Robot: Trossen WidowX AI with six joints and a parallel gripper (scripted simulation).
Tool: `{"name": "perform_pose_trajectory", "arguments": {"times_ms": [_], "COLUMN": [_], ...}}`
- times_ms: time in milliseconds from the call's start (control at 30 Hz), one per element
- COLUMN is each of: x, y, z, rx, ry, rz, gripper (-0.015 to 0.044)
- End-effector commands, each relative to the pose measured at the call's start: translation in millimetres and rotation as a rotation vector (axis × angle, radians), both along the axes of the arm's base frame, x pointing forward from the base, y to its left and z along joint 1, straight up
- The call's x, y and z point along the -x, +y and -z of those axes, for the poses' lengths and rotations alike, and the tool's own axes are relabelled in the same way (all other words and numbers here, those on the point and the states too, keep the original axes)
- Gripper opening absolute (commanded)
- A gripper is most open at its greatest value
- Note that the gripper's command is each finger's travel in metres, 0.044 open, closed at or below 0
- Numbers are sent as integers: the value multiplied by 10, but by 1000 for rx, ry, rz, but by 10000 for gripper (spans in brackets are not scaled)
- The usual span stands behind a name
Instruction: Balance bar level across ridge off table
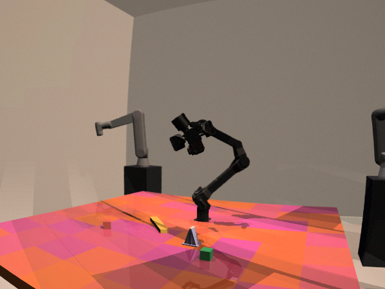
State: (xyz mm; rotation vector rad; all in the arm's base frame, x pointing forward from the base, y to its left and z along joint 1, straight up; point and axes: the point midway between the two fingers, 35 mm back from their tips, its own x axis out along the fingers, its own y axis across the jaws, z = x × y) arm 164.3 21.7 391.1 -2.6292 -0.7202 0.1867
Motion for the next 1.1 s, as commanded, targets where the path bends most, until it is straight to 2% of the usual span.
{"name": "perform_pose_trajectory", "arguments": {"times_ms": [0, 67, 100, 1067], "x": [-2, -20, -33, -337], "y": [-3, -28, -47, -547], "z": [3, 23, 39, 561], "rx": [4, 37, 62, 812], "ry": [-1, -9, -16, -133], "rz": [1, 8, 13, 24], "gripper": [374, 321, 315, 315]}}
